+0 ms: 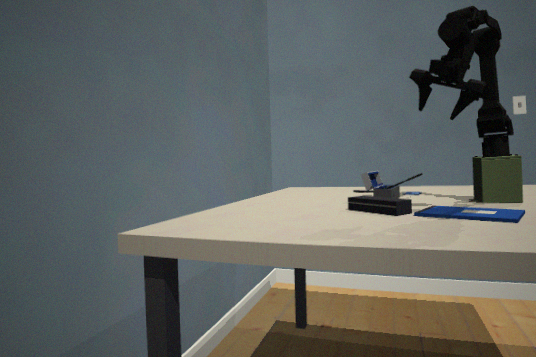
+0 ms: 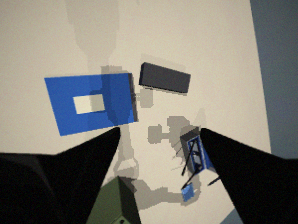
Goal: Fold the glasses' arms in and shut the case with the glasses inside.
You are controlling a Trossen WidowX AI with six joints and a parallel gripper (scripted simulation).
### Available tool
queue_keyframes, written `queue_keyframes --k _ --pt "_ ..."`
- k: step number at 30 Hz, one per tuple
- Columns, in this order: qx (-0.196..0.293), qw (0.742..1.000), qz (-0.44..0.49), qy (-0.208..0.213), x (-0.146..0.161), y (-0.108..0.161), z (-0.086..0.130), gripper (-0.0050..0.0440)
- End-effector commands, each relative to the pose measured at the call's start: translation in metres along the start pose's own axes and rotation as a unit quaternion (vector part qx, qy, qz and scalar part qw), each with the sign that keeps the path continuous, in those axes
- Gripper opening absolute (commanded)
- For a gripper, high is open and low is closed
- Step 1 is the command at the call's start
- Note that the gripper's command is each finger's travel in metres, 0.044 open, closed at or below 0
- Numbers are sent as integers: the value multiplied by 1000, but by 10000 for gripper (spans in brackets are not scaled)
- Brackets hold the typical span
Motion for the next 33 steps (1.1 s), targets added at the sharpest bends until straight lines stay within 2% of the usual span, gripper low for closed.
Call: queue_keyframes --k 1,17,25,32,33 --pt "0 1000 0 0 0 0 0 400" --pt "0 1000 0 0 0 0 0 400" --pt "28 994 -107 -5 -27 8 -23 208" --pt "57 973 -223 -7 -56 21 -46 40" --pt "57 973 -223 -7 -56 21 -46 40"
Point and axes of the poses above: the point midway between the two fingers, 35 mm back from their tips, its own z axis back along the fingers, its own x axis across the jaws, y = z × x, the point moved 9 cm from there along z, back along the fingers, and after that the axes turned 6 degrees about z, right-handed, at the moved point
